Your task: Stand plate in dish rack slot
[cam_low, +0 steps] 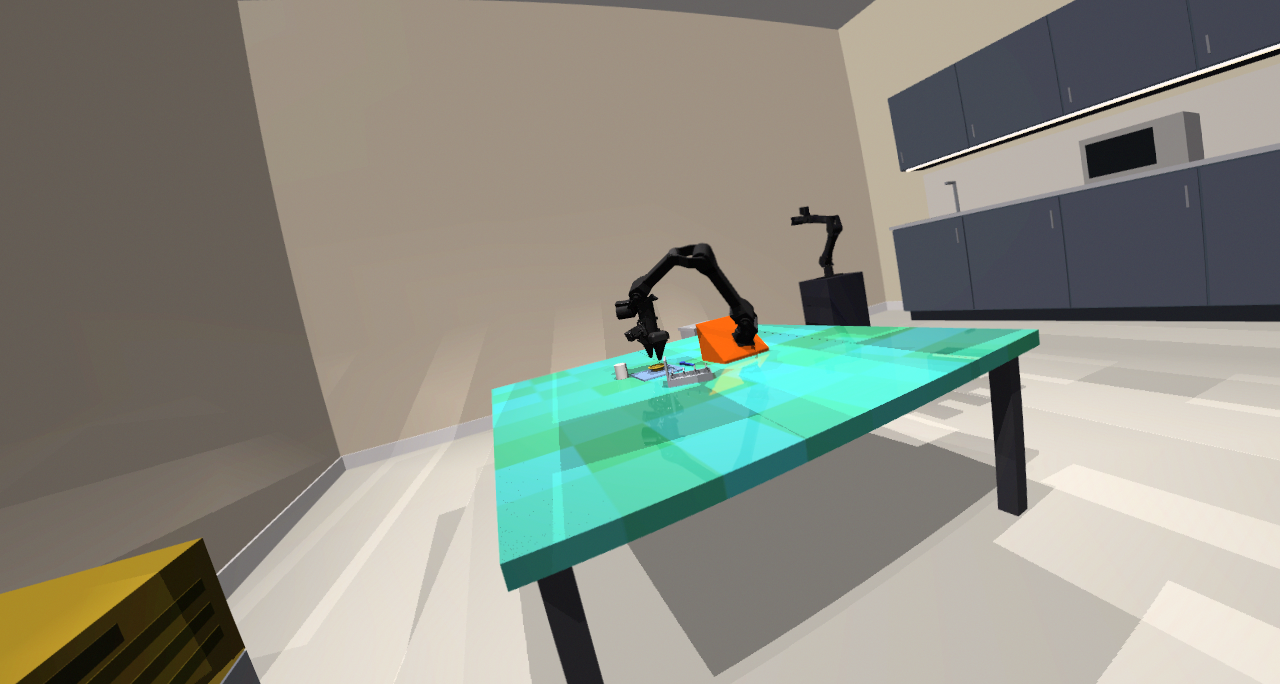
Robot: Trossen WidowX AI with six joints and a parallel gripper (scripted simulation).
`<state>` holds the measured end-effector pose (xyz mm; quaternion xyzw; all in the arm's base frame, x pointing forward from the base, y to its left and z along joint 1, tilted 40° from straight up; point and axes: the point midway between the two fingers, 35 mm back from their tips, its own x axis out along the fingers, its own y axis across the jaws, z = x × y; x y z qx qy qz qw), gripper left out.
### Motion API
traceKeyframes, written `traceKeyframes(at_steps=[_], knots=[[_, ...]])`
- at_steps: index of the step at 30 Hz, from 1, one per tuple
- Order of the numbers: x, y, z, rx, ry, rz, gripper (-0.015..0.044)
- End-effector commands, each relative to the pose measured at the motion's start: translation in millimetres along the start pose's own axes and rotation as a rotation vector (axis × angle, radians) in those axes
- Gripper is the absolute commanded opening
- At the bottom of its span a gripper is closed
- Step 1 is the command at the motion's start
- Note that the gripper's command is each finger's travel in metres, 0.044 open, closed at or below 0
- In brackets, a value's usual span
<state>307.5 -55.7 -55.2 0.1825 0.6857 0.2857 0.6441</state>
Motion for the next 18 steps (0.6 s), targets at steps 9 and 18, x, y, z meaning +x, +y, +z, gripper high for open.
traceKeyframes(at_steps=[9,18], knots=[[22,1,-1,0.012,0.004,0.011,0.04],[36,2,-1,0.012,0.004,0.012,0.04]])
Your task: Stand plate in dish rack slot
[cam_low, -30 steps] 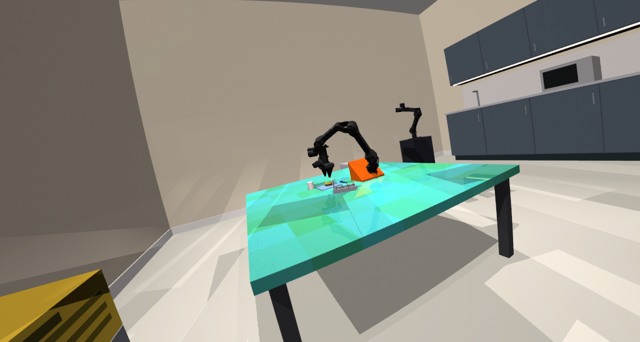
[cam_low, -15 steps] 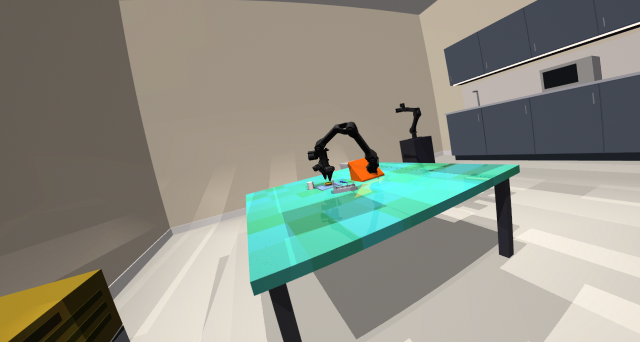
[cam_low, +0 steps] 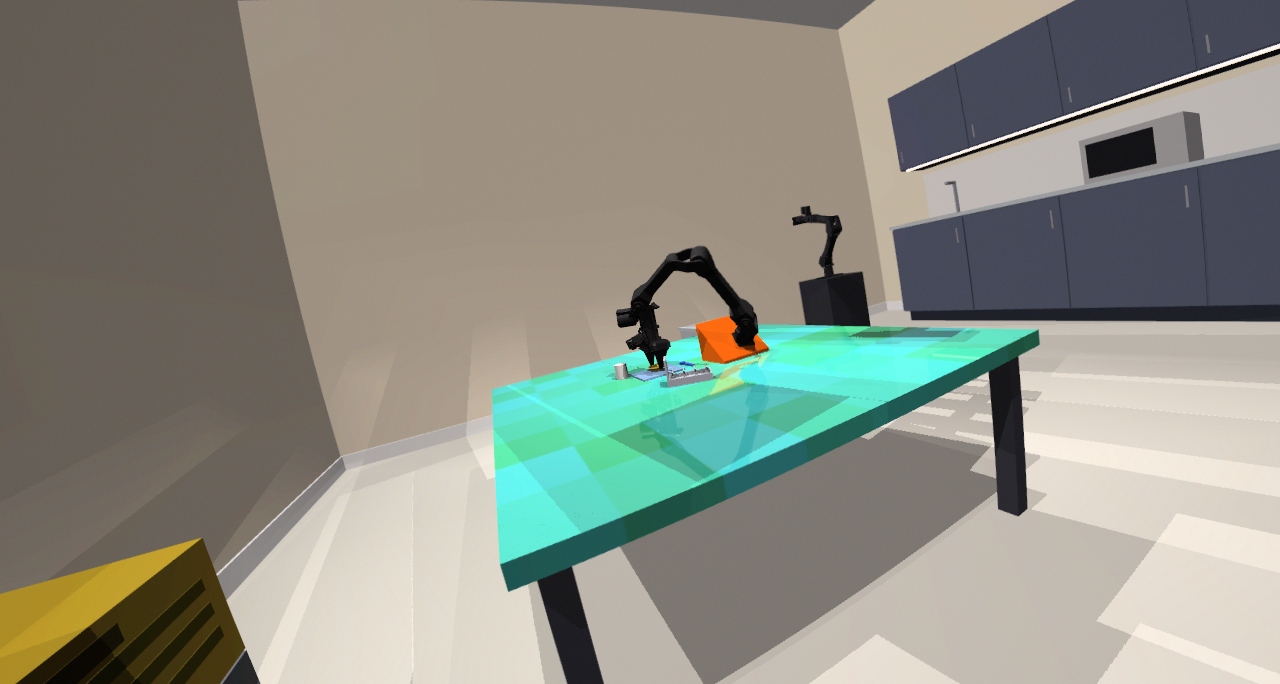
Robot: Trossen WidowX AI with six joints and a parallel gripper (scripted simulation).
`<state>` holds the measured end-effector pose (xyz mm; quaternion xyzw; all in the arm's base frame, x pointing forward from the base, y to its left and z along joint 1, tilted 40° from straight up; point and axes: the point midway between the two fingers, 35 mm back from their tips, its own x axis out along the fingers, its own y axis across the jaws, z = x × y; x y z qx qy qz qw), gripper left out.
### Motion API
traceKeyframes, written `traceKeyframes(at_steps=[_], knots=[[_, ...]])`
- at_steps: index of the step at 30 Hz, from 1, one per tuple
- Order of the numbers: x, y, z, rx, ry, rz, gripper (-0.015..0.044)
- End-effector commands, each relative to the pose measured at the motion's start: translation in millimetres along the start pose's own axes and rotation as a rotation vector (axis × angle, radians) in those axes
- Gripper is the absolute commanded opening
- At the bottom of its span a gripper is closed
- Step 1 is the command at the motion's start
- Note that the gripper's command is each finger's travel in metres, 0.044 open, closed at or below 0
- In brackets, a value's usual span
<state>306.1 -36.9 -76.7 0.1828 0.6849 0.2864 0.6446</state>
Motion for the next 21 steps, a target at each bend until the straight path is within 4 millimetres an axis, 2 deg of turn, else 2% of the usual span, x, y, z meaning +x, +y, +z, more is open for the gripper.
traceKeyframes(at_steps=[1,2,4,10,21], knots=[[8.4,0.8,-2.5,0.013,0.006,0.011,0.04],[8.6,0.8,-2.5,0.013,0.006,0.011,0.04],[8.6,0.8,-2.5,0.013,0.006,0.011,0.0352],[8.6,0.8,-2.5,0.013,0.006,0.011,0.0352],[8.6,0.8,-2.5,0.013,0.006,0.011,0.0279]])
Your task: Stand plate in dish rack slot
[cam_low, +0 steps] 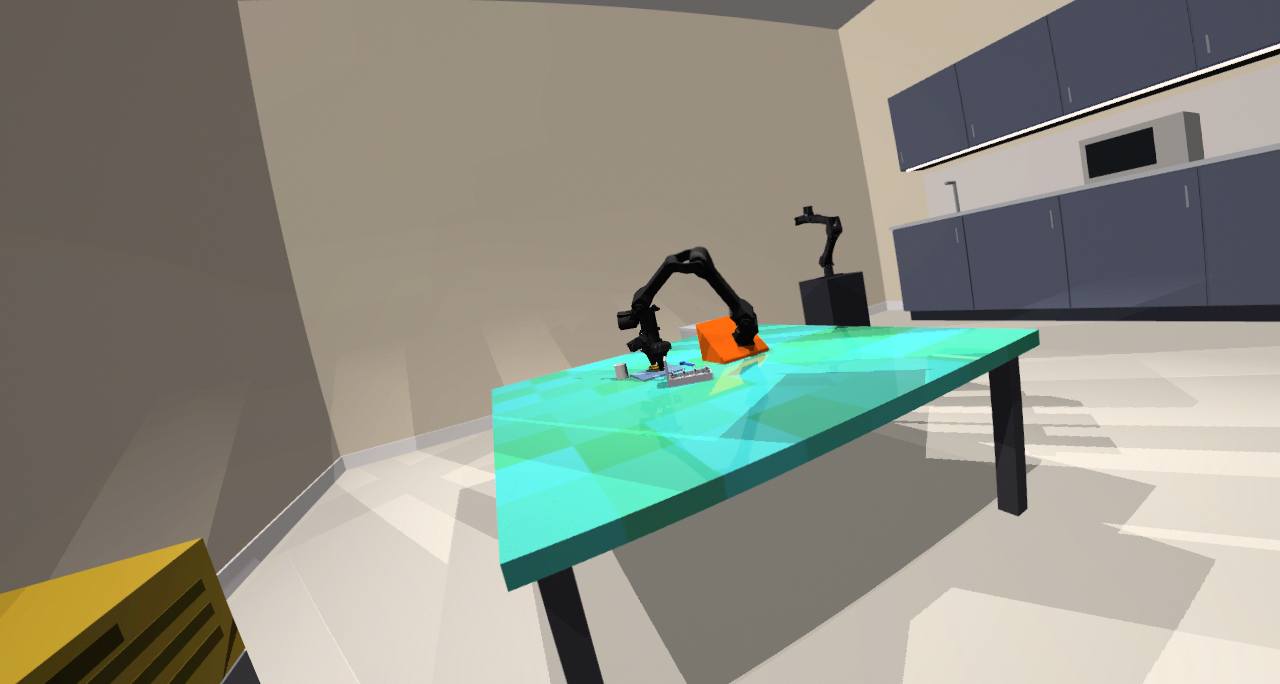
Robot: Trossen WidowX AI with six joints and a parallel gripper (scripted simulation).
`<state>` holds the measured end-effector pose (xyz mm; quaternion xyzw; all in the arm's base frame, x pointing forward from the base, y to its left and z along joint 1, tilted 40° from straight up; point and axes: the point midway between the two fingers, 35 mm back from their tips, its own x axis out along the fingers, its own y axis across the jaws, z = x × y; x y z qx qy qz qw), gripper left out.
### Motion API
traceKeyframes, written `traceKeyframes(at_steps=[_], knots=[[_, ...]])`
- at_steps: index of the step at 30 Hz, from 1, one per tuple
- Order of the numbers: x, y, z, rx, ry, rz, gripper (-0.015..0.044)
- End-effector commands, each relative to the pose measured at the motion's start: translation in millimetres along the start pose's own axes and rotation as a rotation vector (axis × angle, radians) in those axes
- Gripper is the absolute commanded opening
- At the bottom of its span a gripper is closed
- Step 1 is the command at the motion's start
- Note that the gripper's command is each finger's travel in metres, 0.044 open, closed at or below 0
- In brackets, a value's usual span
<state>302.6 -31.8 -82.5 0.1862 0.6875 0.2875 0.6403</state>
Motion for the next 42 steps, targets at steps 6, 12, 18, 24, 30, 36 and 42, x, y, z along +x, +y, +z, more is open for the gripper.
traceKeyframes(at_steps=[6,12,18,24,30,36,42], knots=[[-16,-2,3,0.007,-0.002,0.001,0.0121],[-44,-5,7,0.008,-0.003,-0.002,0.0],[-73,-6,9,0.008,-0.002,-0.003,0.0],[-99,-7,9,0.008,-0.002,-0.003,0.0],[-124,-7,8,0.008,-0.001,-0.003,0.0],[-142,-6,8,0.008,-0.001,-0.002,0.0],[-147,14,9,0.124,-0.005,-0.01,0.0]])
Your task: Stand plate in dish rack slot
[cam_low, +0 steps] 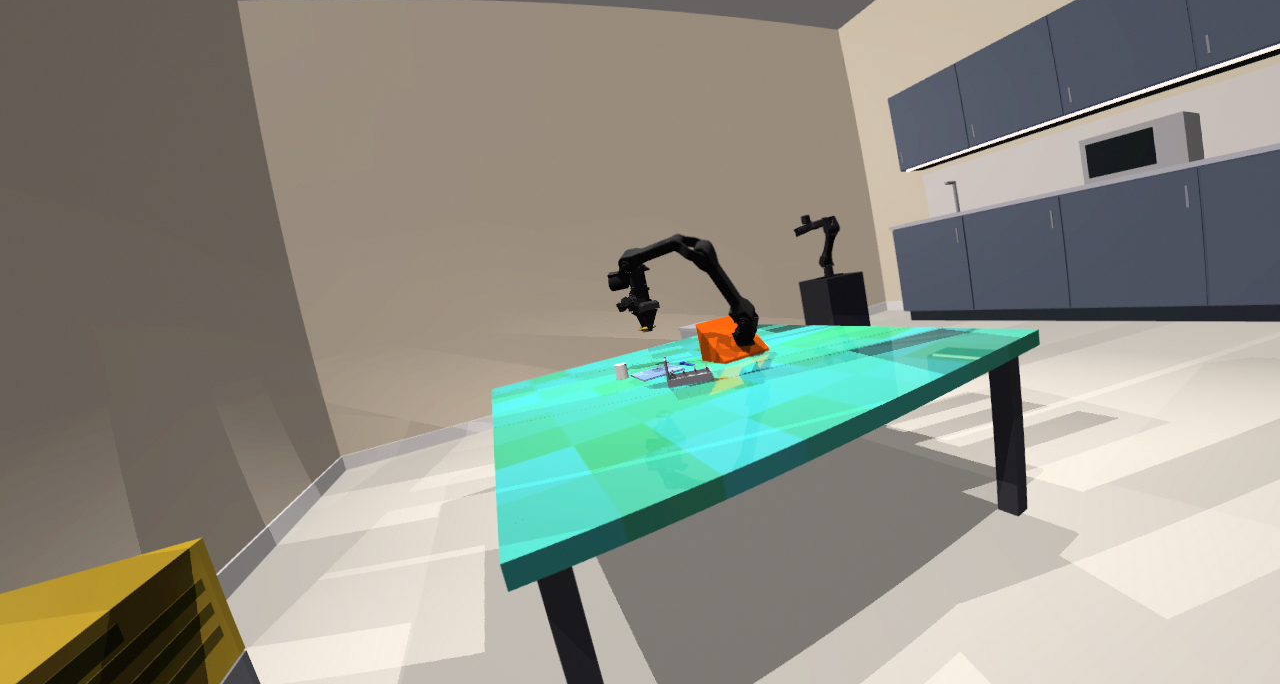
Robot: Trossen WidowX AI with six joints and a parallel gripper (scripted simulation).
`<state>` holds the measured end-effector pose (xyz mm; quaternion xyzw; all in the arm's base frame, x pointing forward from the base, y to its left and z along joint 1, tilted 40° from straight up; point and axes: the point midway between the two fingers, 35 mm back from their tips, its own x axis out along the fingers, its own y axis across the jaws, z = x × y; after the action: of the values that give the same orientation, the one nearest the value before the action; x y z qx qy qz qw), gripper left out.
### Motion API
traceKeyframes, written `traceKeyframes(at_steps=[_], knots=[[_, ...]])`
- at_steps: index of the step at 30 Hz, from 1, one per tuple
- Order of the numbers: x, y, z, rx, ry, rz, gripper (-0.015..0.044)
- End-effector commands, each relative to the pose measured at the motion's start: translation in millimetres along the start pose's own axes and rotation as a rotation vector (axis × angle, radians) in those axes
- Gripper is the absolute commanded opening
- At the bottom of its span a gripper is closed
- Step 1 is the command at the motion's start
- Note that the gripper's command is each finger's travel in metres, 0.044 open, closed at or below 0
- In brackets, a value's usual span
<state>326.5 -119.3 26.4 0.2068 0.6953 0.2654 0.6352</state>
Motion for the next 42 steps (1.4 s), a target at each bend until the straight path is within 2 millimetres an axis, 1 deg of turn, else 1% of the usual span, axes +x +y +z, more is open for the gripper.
traceKeyframes(at_steps=[1,10,20,31,42], knots=[[-6,21,0,0.094,-0.003,-0.012,0.0],[-14,72,-8,0.399,-0.017,-0.027,0.0],[-18,125,-24,0.744,-0.036,-0.035,0.0],[-16,177,-51,1.122,-0.059,-0.03,0.0],[-10,220,-86,1.497,-0.076,-0.011,0.0]])
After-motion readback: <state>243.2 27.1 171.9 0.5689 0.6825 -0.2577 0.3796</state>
